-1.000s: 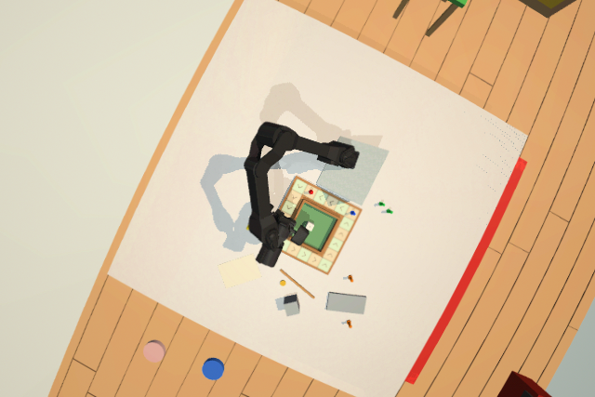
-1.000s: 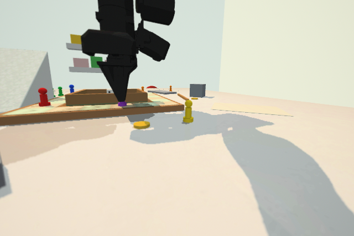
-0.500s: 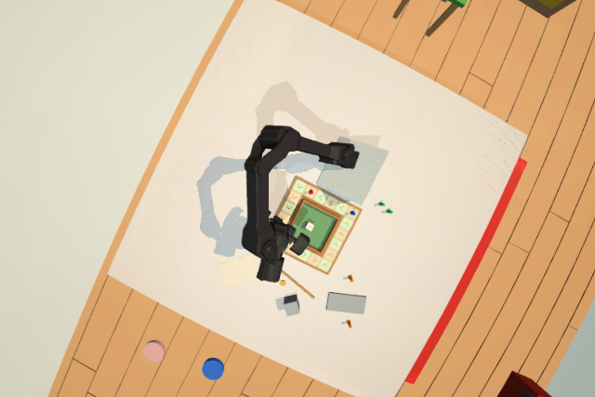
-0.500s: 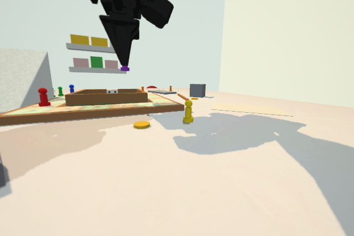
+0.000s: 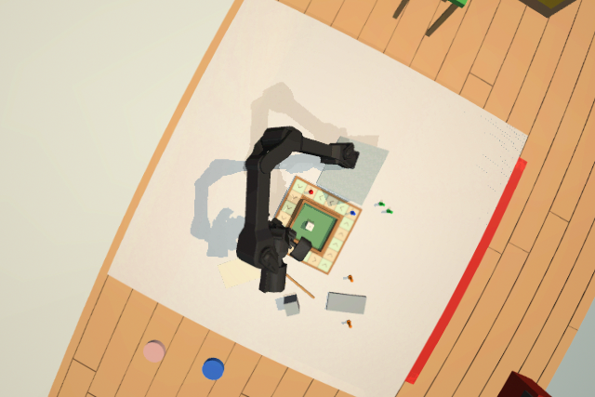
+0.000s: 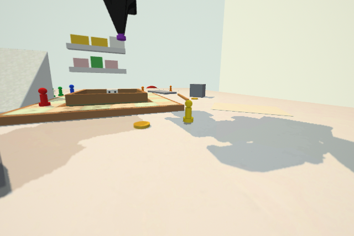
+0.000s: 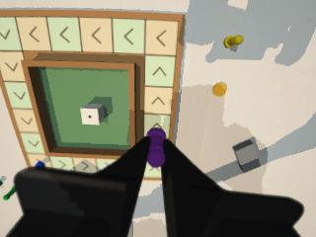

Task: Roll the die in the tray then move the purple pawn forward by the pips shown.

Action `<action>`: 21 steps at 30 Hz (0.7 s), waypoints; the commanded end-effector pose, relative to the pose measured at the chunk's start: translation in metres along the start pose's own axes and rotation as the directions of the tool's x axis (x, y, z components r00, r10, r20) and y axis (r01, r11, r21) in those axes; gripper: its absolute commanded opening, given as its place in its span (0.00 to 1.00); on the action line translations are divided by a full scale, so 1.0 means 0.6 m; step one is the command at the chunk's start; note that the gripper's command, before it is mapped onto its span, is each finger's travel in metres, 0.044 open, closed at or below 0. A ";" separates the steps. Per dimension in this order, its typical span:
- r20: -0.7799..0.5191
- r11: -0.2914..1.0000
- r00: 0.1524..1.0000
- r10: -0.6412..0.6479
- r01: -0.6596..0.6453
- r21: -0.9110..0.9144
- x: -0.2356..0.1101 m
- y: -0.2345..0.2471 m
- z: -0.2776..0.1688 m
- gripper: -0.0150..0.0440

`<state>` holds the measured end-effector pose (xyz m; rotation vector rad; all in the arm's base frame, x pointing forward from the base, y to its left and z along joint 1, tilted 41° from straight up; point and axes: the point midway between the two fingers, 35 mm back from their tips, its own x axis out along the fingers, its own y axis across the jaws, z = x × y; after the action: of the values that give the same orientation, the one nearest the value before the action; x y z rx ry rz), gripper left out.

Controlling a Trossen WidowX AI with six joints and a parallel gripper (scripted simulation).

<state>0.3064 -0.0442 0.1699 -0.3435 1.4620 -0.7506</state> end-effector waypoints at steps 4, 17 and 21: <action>-0.018 1.000 1.000 0.000 0.000 0.012 0.061 0.004 0.034 0.25; -0.008 1.000 1.000 -0.005 0.005 0.001 0.135 0.001 0.070 0.25; -0.007 1.000 1.000 -0.005 0.005 0.001 0.161 0.001 0.070 0.25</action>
<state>0.3437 -0.1064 0.1099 -0.3370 1.4569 -0.7527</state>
